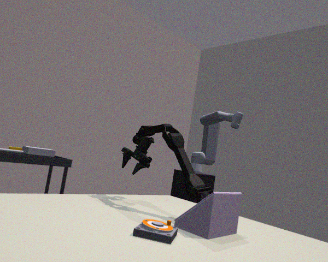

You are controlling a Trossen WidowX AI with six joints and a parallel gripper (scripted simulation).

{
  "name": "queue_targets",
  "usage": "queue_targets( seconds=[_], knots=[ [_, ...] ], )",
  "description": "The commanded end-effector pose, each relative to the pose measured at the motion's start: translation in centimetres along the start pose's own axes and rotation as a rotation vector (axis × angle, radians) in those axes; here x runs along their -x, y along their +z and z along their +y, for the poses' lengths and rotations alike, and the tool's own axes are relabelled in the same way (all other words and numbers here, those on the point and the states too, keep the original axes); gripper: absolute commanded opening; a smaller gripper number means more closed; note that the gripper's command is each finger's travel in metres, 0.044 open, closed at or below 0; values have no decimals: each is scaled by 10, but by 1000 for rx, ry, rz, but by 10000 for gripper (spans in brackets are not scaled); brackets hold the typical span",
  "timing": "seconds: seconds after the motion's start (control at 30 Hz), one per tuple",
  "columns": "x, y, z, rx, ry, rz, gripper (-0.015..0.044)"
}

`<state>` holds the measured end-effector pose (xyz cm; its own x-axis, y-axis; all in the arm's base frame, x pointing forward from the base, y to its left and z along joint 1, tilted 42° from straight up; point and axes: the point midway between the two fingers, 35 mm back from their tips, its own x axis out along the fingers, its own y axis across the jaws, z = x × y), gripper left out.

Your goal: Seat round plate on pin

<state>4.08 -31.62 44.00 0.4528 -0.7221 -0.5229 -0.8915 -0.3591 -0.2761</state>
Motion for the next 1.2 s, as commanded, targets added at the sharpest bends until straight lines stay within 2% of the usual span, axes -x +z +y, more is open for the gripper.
queue_targets(
  seconds=[0.0, 0.3, 0.47, 0.83, 1.03, 1.1, 1.17],
  knots=[
    [-1, 0, -2, 6, -6, -2, 374],
    [-61, 36, -62, 353, -156, -158, 137],
    [-99, 80, -112, 715, -272, -278, 6],
    [-131, 169, -188, 1171, -500, -432, 0],
    [-142, 253, -234, 1656, -672, -526, 0],
    [-140, 265, -236, 1707, -690, -540, 0],
    [-139, 296, -246, 1879, -751, -566, 0]
  ],
)
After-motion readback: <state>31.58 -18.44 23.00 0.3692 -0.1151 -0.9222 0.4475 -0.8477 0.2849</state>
